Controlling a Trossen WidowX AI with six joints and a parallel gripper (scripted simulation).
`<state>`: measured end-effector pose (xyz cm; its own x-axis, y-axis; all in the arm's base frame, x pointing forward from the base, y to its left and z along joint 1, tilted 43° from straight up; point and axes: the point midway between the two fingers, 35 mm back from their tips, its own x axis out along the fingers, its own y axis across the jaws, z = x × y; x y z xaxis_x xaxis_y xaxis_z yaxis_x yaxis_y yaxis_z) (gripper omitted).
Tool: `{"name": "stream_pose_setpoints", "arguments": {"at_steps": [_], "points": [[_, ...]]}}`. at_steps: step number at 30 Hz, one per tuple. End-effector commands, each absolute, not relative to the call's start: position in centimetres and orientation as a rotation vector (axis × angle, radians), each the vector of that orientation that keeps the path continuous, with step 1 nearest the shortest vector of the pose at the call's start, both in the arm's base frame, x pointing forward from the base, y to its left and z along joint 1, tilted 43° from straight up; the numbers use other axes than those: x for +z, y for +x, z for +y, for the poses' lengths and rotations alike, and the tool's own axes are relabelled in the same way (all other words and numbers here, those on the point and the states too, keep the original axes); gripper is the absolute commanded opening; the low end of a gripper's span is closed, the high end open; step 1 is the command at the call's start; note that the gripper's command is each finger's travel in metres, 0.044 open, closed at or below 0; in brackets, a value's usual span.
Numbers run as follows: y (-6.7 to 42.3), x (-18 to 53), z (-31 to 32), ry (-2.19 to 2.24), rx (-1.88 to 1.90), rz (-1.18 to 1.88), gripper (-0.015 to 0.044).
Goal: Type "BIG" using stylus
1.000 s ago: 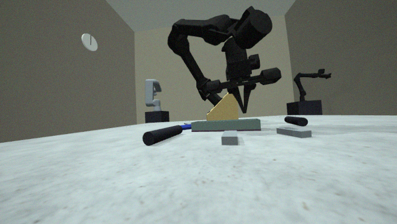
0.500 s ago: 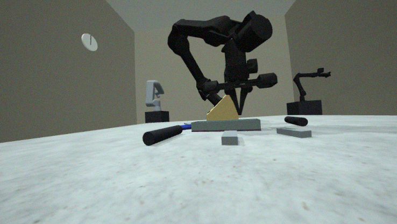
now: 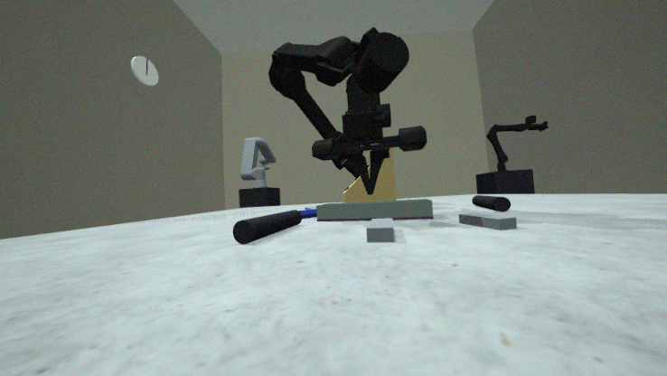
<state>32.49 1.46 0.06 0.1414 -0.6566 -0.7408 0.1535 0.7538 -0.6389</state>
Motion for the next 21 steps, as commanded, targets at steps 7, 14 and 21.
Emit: {"name": "stream_pose_setpoints", "arguments": {"at_steps": [7, 14, 21], "points": [[31.6, 3.7, -2.8, -0.468, -0.624, 1.303, 0.0000], [31.6, 3.7, -2.8, -0.468, -0.624, 1.303, 0.0000], [29.3, 1.5, -0.9, -0.468, -0.623, 1.305, 0.0000]]}}
